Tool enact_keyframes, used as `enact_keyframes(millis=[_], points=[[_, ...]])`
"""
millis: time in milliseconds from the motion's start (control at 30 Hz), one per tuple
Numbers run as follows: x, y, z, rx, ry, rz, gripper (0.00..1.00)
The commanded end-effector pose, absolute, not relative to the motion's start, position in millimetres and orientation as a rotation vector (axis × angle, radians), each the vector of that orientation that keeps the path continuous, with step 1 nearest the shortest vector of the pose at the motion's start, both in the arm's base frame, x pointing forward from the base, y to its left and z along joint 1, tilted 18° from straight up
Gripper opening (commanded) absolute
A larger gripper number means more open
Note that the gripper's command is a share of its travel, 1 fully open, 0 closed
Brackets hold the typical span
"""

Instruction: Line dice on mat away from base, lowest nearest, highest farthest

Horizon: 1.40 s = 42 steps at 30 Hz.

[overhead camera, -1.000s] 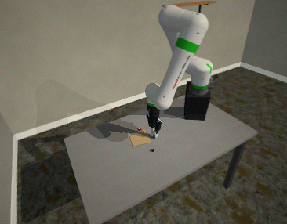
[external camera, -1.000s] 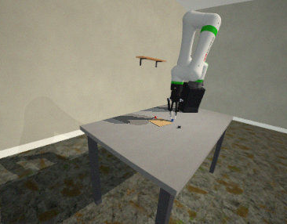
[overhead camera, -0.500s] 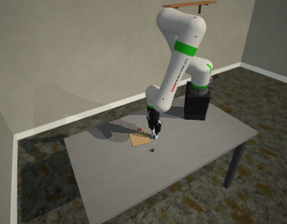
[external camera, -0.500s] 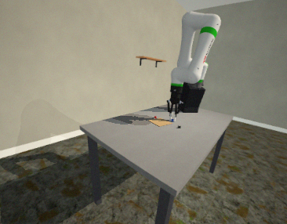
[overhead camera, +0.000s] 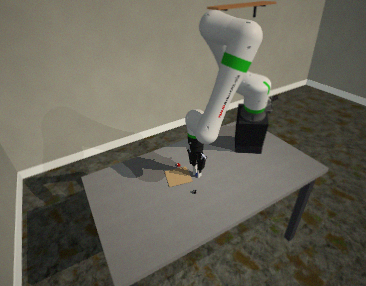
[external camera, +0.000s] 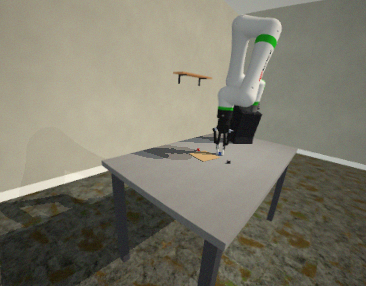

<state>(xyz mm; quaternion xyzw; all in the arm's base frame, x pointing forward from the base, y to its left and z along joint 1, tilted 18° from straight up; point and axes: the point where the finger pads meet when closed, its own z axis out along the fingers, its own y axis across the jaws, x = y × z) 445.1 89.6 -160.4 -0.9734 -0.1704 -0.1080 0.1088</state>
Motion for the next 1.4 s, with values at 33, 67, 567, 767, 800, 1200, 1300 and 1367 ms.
enact_keyframes(millis=[33,67,567,767,800,1200,1300,1367], points=[[445.2,89.5,-160.3,-2.863,-0.501,-0.318,0.19],[445.2,89.5,-160.3,-2.863,-0.501,-0.318,0.19],[445.2,89.5,-160.3,-2.863,-0.501,-0.318,0.19],[445.2,89.5,-160.3,-2.863,-0.501,-0.318,0.19],[445.2,89.5,-160.3,-2.863,-0.501,-0.318,0.19],[445.2,89.5,-160.3,-2.863,-0.501,-0.318,0.07],[445.2,89.5,-160.3,-2.863,-0.501,-0.318,0.07],[445.2,89.5,-160.3,-2.863,-0.501,-0.318,0.07]])
